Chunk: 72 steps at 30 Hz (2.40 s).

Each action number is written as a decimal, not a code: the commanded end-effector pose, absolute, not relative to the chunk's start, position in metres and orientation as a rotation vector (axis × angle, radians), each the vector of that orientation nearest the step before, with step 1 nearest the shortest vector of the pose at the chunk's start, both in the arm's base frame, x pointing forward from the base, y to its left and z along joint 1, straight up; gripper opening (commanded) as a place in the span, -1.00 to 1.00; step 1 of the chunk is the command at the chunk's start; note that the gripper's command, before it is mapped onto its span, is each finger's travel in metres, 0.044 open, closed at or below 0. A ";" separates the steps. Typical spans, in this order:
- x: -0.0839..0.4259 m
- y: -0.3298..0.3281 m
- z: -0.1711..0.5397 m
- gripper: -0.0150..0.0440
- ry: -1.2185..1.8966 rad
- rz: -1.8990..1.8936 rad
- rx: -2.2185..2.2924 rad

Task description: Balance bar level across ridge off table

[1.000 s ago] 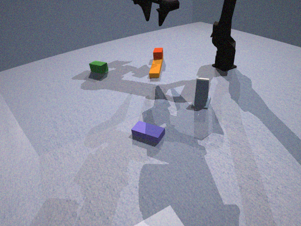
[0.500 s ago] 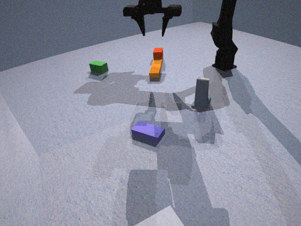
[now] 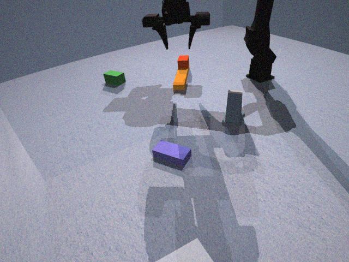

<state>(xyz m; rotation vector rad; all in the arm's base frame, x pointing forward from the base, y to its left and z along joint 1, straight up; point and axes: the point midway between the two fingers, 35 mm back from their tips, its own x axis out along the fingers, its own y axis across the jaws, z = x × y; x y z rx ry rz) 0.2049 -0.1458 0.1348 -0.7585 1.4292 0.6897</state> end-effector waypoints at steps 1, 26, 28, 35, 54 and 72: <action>0.205 -0.145 0.108 0.58 1.434 0.715 -0.745; 0.204 -0.144 0.057 0.58 1.434 0.715 -0.745; 0.204 -0.144 0.054 0.58 1.434 0.715 -0.745; 0.204 -0.144 0.045 0.58 1.434 0.715 -0.745; 0.204 -0.145 0.047 0.40 1.437 0.706 -0.748; 0.206 -0.146 0.058 -0.49 1.437 0.706 -0.748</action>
